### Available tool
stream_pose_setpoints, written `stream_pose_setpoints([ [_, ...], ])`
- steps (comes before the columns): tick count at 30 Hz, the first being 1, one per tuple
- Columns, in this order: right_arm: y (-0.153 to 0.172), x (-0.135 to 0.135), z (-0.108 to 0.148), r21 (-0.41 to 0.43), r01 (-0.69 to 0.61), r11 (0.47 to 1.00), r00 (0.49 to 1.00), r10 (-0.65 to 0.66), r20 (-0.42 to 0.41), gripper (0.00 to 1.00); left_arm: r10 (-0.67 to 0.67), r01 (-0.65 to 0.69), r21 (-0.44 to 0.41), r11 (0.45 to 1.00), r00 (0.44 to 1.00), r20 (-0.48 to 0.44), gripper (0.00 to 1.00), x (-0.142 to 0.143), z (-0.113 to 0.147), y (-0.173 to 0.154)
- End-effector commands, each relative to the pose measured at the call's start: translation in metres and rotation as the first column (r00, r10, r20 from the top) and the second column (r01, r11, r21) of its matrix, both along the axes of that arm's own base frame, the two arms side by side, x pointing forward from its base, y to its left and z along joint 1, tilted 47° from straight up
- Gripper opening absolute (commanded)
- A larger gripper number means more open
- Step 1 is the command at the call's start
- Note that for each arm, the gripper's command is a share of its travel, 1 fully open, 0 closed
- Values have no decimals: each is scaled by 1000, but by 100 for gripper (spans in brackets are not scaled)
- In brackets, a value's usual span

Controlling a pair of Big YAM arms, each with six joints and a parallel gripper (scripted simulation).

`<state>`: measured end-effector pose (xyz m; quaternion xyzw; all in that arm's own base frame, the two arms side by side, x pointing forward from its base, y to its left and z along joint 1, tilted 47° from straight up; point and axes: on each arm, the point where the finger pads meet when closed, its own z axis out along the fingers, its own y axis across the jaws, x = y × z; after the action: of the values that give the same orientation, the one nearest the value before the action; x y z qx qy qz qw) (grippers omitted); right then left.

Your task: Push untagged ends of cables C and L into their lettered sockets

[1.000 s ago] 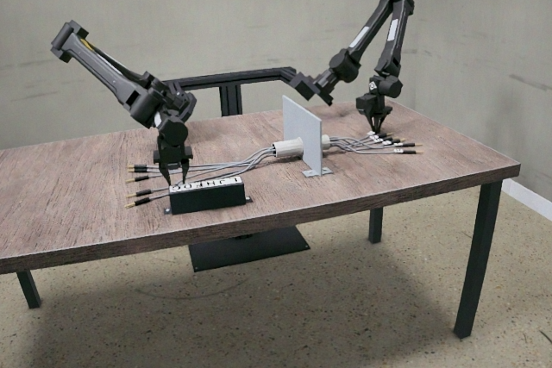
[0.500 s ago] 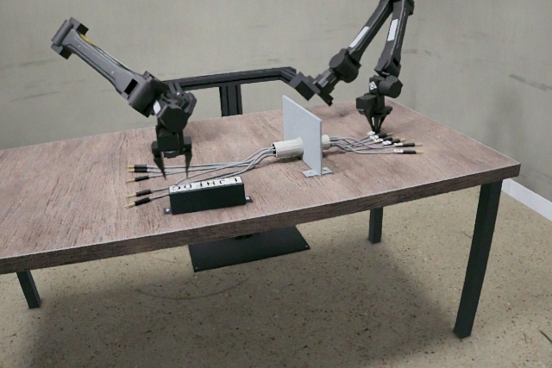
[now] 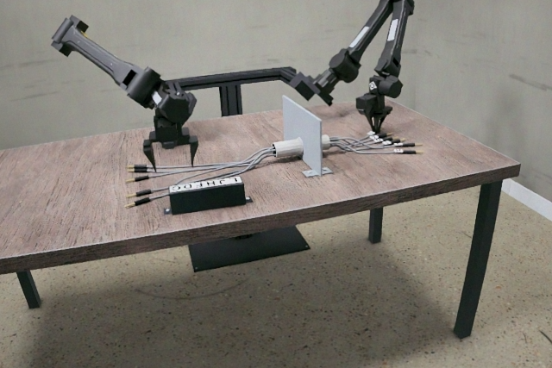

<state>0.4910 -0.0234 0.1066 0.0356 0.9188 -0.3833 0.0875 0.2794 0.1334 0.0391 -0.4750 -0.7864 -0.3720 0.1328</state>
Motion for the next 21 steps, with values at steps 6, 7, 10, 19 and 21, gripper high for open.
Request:
stream_pose_setpoints([
  [6, 13, -9, 9, 3, -17, 1000, 998, 17, 55, 100, -2, 2, 0, 1000, 1000, 5, 5, 1, 1, 0],
  [7, 14, -13, 12, 2, -21, 1000, 997, 21, 72, 100, -2, 2, 0, 1000, 1000, 5, 5, 1, 1, 0],
  [10, 18, -34, 25, -9, -44, 999, 988, 45, 150, 100, -2, 2, 0, 1000, 1000, 5, 5, 1, 1, 0],
  [19, 29, -107, 68, -70, -107, 992, 914, 126, 385, 100, -2, 2, 0, 1000, 1000, 5, 5, 1, 1, 0],
  [21, 32, -125, 78, -88, -119, 989, 887, 146, 438, 100, -2, 2, 0, 1000, 1000, 5, 5, 1, 1, 0],
])
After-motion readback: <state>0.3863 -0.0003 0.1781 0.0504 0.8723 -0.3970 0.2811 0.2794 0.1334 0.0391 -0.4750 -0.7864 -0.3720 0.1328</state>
